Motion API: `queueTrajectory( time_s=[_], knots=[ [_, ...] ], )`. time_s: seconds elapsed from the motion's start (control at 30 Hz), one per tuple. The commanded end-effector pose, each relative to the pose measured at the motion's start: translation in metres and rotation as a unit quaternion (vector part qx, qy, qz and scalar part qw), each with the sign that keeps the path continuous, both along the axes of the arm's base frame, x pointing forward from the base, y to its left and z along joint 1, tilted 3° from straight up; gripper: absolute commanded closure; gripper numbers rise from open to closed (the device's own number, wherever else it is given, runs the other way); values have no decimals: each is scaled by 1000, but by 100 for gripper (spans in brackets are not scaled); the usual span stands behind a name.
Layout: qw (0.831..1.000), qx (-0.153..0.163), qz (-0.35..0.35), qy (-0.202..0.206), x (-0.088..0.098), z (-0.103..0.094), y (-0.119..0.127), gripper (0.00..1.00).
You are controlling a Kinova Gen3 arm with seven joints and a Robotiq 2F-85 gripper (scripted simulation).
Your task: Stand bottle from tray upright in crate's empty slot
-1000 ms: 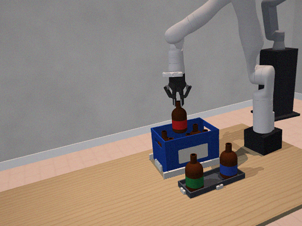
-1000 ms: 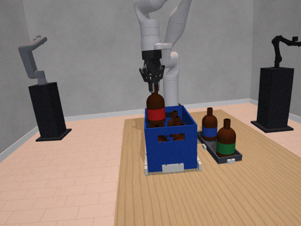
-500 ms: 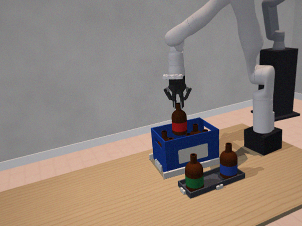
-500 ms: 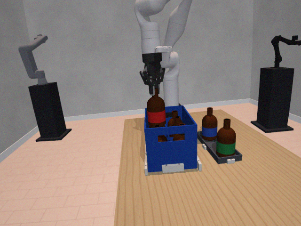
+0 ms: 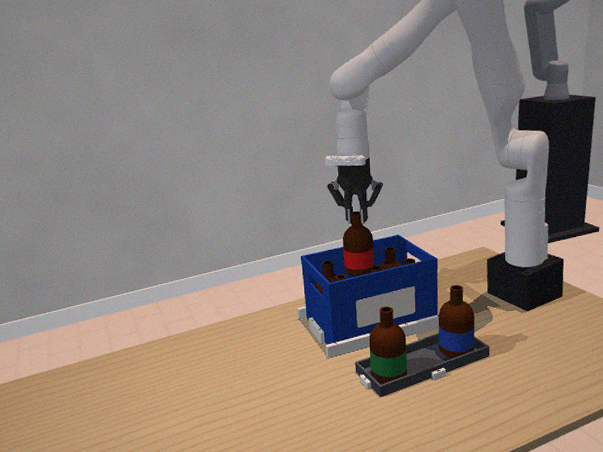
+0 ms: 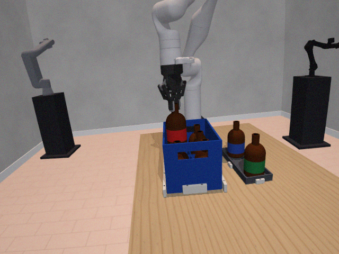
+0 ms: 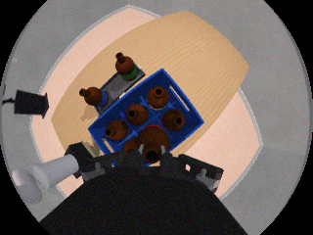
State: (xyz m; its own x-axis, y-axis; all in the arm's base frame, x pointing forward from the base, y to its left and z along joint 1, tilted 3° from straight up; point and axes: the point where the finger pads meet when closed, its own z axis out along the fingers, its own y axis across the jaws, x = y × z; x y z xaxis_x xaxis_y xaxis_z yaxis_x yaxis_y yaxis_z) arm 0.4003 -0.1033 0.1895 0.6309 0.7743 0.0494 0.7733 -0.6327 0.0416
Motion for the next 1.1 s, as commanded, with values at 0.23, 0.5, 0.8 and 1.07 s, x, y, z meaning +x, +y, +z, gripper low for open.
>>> queueTrajectory(
  time_s=[0.23, 0.5, 0.8, 1.07],
  knots=[
    [1000, -1, -2, 2, -1, -8, -1, 100],
    [1000, -1, -2, 2, 0, -11, -1, 100],
    [1000, -1, -2, 2, 0, -12, -1, 100],
    [1000, -1, -2, 2, 0, -12, -1, 100]
  ],
)
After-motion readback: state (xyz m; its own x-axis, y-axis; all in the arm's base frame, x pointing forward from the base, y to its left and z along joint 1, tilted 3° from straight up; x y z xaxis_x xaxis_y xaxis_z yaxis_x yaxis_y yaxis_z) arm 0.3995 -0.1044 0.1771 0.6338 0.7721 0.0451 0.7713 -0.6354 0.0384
